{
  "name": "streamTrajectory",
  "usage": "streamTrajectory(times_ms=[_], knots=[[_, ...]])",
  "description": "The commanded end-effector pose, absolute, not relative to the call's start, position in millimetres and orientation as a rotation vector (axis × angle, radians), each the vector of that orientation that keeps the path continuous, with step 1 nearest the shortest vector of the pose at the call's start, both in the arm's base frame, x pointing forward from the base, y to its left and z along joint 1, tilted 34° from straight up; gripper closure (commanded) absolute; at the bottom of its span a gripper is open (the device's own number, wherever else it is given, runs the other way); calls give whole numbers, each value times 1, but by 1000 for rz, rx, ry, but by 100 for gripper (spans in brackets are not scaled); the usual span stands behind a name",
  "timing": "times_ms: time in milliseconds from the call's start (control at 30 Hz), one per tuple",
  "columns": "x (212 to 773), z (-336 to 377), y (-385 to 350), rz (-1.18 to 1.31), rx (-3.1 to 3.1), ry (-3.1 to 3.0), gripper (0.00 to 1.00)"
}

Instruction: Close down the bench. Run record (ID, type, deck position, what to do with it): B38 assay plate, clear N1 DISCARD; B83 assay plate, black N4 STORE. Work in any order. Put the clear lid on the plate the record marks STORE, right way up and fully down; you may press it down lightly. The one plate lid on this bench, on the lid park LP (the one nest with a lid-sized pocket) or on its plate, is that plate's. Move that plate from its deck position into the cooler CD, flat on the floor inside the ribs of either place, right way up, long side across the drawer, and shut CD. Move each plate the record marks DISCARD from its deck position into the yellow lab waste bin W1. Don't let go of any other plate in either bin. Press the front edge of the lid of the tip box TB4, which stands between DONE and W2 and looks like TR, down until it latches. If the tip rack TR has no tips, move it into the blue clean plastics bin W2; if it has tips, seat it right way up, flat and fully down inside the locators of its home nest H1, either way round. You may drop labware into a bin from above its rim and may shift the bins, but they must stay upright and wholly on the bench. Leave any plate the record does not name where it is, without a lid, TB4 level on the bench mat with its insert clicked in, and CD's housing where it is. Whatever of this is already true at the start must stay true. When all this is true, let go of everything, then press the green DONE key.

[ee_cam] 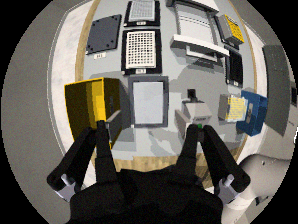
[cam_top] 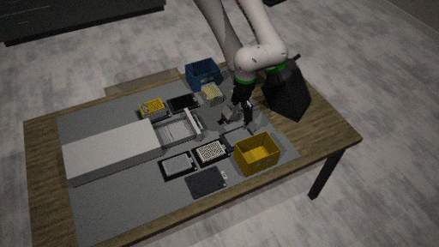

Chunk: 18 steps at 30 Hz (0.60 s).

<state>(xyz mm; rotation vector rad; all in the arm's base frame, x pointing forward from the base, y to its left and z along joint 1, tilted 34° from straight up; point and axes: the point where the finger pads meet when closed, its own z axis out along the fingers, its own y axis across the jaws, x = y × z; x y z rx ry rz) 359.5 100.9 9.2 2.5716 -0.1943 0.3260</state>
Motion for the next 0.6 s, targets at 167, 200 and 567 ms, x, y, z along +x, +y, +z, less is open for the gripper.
streamTrajectory(times_ms=[167,200,567], knots=[[361,3,97,326,2572,-194,34],[361,2,96,326,2572,-194,34],[364,-8,90,326,2572,-194,34]])
